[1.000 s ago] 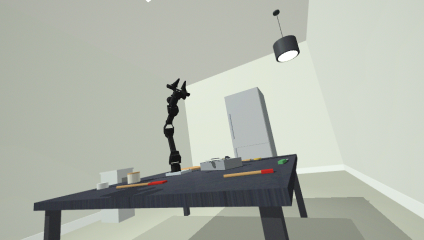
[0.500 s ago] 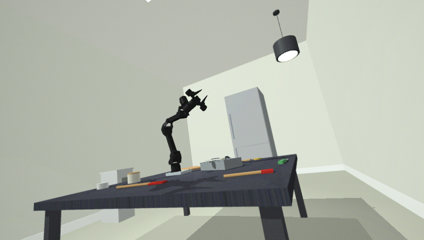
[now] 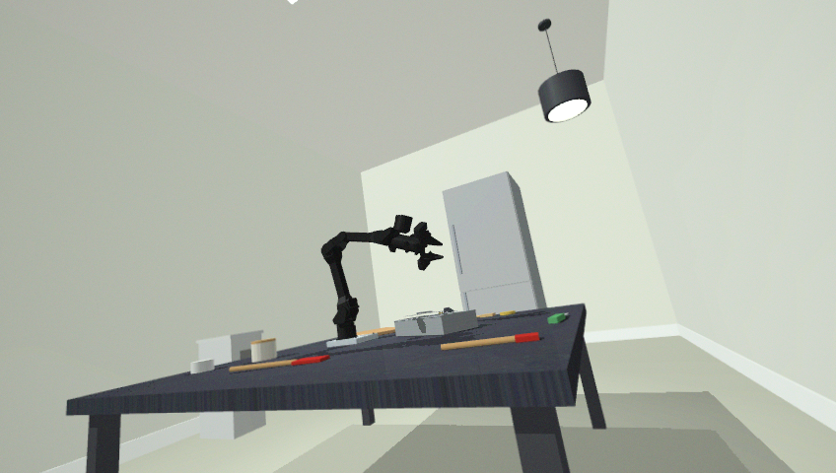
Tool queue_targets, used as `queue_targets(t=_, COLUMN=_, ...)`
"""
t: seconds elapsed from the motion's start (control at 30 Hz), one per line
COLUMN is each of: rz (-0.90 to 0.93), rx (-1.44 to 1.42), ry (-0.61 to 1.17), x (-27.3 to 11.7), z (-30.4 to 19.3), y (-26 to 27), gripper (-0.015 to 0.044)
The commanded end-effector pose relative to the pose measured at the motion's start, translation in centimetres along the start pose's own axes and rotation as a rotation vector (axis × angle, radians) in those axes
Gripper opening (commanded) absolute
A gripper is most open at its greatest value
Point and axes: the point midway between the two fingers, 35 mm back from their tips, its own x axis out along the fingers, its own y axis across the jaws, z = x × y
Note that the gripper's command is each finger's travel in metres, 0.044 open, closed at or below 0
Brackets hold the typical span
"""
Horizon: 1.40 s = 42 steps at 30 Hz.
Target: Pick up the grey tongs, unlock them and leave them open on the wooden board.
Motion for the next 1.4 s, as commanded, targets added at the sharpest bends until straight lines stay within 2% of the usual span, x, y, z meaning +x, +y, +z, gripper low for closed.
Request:
queue_targets(t=0.0, rz=0.164, rx=-0.087, ry=0.115, x=0.9, z=-1.3, y=6.1, gripper=0.026)
queue_targets(t=0.23, rz=0.452, rx=-0.334, ry=0.322, x=-0.7, z=-4.2, y=16.6, gripper=0.026)
queue_targets(t=0.33, rz=0.536, rx=-0.437, ry=0.387, x=-1.9, z=-5.4, y=19.4, gripper=0.026)
queue_targets(t=0.87, rz=0.541, rx=-0.446, ry=0.392, x=-1.8, z=-6.2, y=19.0, gripper=0.026)
queue_targets(t=1.37, rz=0.54, rx=-0.446, ry=0.391, x=0.1, z=-7.1, y=19.8, gripper=0.026)
